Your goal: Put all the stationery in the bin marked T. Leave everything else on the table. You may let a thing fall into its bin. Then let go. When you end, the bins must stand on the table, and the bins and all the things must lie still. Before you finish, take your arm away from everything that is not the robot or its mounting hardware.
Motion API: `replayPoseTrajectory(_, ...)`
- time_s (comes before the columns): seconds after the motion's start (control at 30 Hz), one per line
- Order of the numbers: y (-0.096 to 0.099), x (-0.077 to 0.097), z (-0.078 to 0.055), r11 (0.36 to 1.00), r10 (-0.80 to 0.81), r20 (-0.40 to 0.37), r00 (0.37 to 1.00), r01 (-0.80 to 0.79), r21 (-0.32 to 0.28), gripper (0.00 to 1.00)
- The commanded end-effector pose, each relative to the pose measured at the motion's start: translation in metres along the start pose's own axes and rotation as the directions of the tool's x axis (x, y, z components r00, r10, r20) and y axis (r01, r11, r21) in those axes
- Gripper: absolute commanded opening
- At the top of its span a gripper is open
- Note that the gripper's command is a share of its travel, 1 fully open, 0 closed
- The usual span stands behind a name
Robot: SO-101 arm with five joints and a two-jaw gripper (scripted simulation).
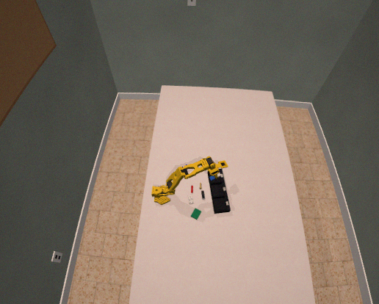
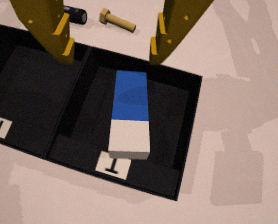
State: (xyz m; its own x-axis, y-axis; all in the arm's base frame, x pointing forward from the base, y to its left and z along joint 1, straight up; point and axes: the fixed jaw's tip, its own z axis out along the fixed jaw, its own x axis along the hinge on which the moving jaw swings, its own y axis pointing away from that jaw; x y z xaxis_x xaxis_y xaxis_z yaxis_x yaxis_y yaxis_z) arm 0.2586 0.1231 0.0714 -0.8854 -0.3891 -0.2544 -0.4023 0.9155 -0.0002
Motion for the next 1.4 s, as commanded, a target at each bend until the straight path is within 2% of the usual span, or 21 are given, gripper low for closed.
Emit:
replayPoseTrajectory(0.0, -0.005, -0.009, -0.019, 1.0, 0.001, 0.081, 0.997, -0.001, 0.004, 0.22)
replayPoseTrajectory(0.2, -0.018, -0.005, -0.02, 0.999, -0.036, 0.066, 0.997, 0.034, 0.021, 0.23)
replayPoseTrajectory(0.5, -0.054, 0.013, -0.023, 0.989, -0.137, 0.018, 0.99, 0.136, 0.058, 0.25)
replayPoseTrajectory(0.6, -0.059, 0.016, -0.023, 0.987, -0.151, 0.01, 0.988, 0.15, 0.062, 0.25)
replayPoseTrajectory(0.83, -0.093, 0.043, -0.027, 0.962, -0.258, -0.052, 0.965, 0.262, 0.074, 0.27)
replayPoseTrajectory(1.07, -0.123, 0.078, -0.032, 0.924, -0.369, -0.118, 0.922, 0.378, 0.059, 0.29)
replayPoseTrajectory(1.13, -0.123, 0.078, -0.032, 0.924, -0.369, -0.118, 0.922, 0.378, 0.059, 0.29)
replayPoseTrajectory(1.37, -0.142, 0.115, -0.037, 0.878, -0.469, -0.168, 0.867, 0.479, 0.019, 0.31)
